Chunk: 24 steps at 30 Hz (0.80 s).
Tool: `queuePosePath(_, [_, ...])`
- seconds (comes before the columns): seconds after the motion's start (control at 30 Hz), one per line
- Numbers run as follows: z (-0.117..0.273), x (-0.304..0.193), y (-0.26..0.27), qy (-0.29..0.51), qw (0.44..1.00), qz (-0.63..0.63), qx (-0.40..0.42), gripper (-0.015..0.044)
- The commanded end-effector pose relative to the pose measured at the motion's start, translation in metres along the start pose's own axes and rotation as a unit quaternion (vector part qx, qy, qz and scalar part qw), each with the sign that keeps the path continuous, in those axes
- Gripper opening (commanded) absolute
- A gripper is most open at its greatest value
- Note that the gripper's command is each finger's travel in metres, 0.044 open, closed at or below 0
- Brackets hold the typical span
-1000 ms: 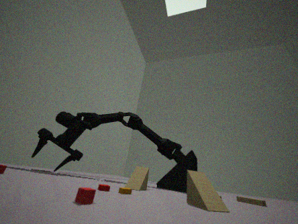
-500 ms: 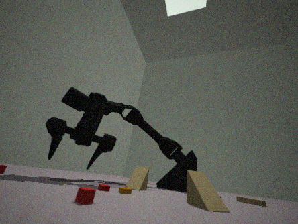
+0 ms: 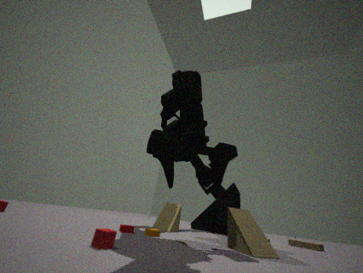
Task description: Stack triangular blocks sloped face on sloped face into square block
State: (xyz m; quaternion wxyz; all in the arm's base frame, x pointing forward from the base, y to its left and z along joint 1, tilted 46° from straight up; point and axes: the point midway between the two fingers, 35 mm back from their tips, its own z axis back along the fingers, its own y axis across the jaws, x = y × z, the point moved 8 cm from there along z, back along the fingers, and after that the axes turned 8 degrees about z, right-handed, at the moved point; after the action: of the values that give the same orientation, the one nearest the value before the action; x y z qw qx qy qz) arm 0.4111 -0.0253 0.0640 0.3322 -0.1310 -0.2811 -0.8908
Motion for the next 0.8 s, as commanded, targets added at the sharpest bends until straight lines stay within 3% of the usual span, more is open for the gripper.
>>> queuePosePath(0.0, [0.005, -0.027, -0.067, -0.047, 0.999, -0.01, 0.01, 0.044])
queuePosePath(0.13, [0.009, -0.037, -0.11, -0.075, 0.997, -0.018, 0.031, 0.044])
queuePosePath(0.77, [-0.008, -0.038, -0.109, -0.075, 0.997, -0.019, 0.032, 0.044])
